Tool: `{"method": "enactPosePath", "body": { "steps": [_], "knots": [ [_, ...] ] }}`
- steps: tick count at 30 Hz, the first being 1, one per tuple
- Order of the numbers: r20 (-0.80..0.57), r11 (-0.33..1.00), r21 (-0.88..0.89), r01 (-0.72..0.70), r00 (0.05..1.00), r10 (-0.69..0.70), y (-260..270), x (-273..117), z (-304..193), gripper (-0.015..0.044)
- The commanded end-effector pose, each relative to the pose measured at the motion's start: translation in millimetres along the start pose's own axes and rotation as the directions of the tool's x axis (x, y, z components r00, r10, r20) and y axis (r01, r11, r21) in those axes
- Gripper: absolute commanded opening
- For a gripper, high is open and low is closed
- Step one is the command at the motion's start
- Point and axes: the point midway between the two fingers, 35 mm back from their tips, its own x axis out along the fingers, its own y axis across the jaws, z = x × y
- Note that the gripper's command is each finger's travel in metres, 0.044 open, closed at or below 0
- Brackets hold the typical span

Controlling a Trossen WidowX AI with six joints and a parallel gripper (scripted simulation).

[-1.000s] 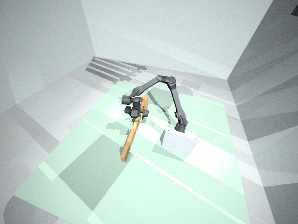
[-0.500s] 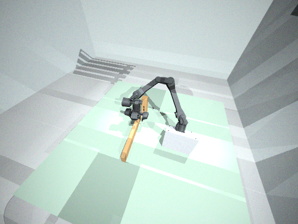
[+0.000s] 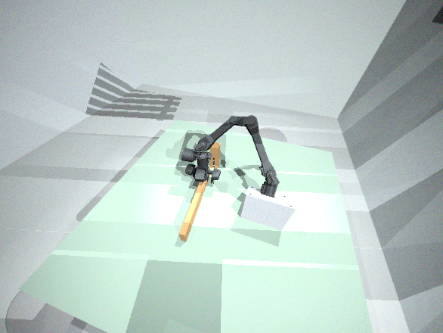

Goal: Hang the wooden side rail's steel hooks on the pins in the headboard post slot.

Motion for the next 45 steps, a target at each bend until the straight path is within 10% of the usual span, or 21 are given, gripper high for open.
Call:
{"method": "enactPosePath", "body": {
  "steps": [1,11,23,32,45],
  "knots": [
    [-0.004,1.0,-0.006,0.001,1.0,-0.001,0.4,6.1,-0.4,0.044],
    [-0.005,1.0,-0.006,0.0,1.0,0.0,1.6,19.3,-0.9,0.044],
    [-0.005,1.0,-0.006,0.0,1.0,0.0,1.6,19.3,-0.9,0.0125],
    [-0.005,1.0,-0.006,0.0,1.0,0.0,1.6,19.3,-0.9,0.0006],
    [-0.005,0.999,0.042,0.001,1.0,0.0,1.2,19.3,-0.8,0.0]
  ]
}}
